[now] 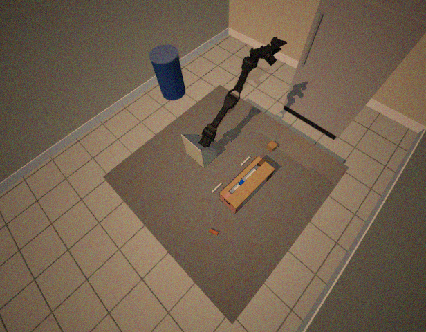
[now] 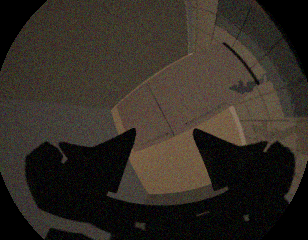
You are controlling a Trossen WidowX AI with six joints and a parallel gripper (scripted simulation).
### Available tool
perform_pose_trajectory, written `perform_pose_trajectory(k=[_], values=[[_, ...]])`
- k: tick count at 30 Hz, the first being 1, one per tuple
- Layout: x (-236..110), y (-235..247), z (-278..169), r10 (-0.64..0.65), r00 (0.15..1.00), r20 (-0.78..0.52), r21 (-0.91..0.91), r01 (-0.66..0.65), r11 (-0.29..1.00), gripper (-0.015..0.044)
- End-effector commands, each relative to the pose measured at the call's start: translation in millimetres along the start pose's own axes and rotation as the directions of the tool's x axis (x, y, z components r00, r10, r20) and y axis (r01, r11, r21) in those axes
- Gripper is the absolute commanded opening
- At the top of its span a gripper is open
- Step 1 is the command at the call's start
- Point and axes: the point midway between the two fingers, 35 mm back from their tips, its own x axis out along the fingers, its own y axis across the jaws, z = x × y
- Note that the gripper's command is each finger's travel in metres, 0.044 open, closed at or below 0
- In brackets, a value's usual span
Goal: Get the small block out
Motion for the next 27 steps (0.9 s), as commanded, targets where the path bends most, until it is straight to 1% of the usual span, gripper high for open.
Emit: perform_pose_trajectory(k=[1, 4, 7, 10, 14, 20, 22, 24, 27], values=[[0, 1, 0, 0.002, 1.0, 0.0, 0.007, -0.002, 1.0, 0.04], [-8, 21, 1, 0.039, 0.999, -0.003, 0.115, -0.038, 0.993, 0.04], [-20, 63, 1, 0.126, 0.992, -0.019, 0.271, -0.116, 0.955, 0.04], [-35, 107, 4, 0.218, 0.976, -0.025, 0.423, -0.187, 0.887, 0.04], [-43, 128, 8, 0.239, 0.969, -0.058, 0.547, -0.17, 0.82, 0.04], [-64, 181, 24, 0.351, 0.936, -0.035, 0.711, -0.223, 0.667, 0.04], [-67, 191, 27, 0.37, 0.928, -0.051, 0.752, -0.208, 0.626, 0.04], [-72, 203, 33, 0.395, 0.916, -0.065, 0.797, -0.19, 0.573, 0.04], [-84, 231, 49, 0.456, 0.89, -0.03, 0.863, -0.207, 0.461, 0.04]])
